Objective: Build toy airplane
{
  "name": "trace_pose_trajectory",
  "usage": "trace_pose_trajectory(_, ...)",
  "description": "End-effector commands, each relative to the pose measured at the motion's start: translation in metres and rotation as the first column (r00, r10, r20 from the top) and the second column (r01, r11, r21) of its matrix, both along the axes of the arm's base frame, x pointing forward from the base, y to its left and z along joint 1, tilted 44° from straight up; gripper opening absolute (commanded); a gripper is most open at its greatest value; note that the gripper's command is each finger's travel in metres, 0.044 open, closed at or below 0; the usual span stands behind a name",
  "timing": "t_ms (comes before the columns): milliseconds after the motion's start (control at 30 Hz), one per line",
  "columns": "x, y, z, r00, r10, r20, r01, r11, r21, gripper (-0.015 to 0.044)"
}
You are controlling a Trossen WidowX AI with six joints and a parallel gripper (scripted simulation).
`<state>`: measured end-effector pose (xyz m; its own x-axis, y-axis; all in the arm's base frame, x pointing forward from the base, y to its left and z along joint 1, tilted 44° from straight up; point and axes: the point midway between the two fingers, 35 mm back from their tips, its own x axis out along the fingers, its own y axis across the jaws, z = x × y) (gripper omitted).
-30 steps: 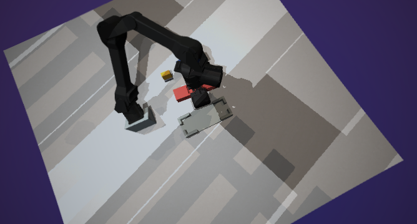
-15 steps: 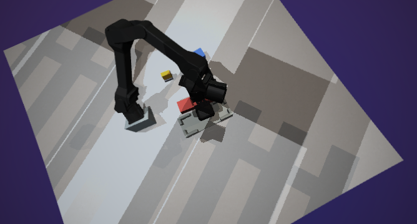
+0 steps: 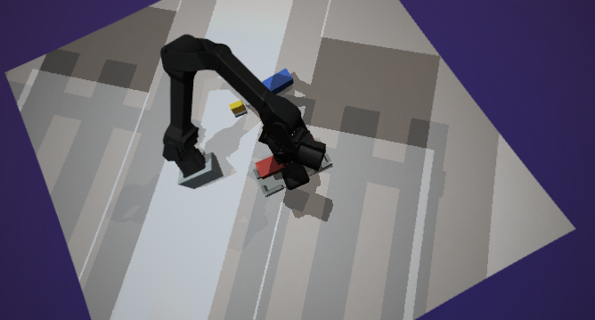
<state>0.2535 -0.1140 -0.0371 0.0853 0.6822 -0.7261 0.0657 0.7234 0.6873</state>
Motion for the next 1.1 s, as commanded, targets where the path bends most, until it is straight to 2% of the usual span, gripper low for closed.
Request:
trace_pose_trajectory(0,-0.0052,-0.0026,-0.0113,1.000,0.009,0.002,-0.009,1.000,-0.003,0.0000)
trace_pose_trajectory(67,-0.0059,-0.0029,-0.0131,1.000,0.010,0.003,-0.010,1.000,-0.003,0.0000)
trace_pose_trajectory(300,-0.0058,-0.0030,-0.0131,1.000,0.010,0.003,-0.010,1.000,-0.003,0.0184)
trace_pose_trajectory(333,-0.0059,-0.0029,-0.0132,1.000,0.010,0.003,-0.010,1.000,-0.003,0.0195)
trace_pose_trajectory(1067,-0.0047,0.0039,-0.0212,1.000,0.009,0.003,-0.009,1.000,-0.003,0.0195)
